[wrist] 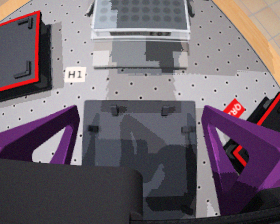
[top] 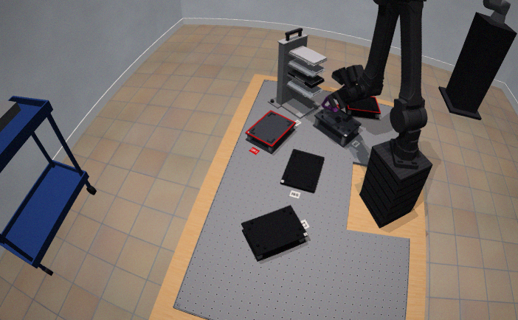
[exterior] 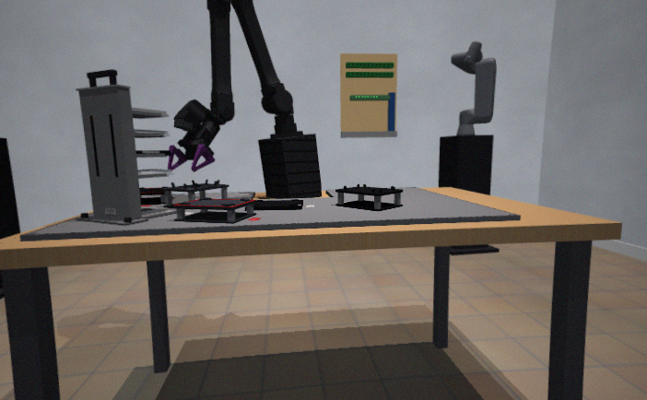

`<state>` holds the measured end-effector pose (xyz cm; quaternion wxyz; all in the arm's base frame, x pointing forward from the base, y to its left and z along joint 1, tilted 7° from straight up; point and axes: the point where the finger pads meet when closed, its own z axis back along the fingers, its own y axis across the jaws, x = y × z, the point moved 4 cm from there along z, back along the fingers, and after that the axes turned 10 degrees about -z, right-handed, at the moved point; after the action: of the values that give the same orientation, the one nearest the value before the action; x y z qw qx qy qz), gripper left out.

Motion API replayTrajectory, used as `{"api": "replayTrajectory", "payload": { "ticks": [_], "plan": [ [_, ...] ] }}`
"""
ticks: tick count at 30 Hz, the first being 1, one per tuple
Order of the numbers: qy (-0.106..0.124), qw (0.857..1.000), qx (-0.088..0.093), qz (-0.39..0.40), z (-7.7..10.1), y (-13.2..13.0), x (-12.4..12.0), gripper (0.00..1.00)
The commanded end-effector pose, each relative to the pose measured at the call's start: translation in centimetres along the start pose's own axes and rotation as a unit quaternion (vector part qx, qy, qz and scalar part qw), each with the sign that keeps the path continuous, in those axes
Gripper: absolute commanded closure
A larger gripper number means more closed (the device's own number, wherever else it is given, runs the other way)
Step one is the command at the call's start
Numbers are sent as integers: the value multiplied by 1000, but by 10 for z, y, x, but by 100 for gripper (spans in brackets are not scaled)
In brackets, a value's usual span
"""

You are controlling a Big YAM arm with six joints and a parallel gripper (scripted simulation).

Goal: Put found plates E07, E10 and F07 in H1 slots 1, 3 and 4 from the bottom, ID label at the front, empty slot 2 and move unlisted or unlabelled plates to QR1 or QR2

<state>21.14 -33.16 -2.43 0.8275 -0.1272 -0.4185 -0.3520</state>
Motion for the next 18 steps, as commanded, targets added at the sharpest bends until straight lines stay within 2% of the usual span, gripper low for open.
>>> {"api": "replayTrajectory", "payload": {
  "ticks": [1,5,6,8,9,18],
  "plan": [
    [0,1000,3,-5,-9,2,7,0],
    [0,1000,3,-5,-12,2,9,0],
    [-8,1000,0,-5,-11,-1,16,0],
    [-2,1000,3,-4,-16,3,14,0],
    [-11,1000,-1,0,-10,0,16,0],
    [-11,1000,-1,0,-10,0,16,0]
  ]
}}
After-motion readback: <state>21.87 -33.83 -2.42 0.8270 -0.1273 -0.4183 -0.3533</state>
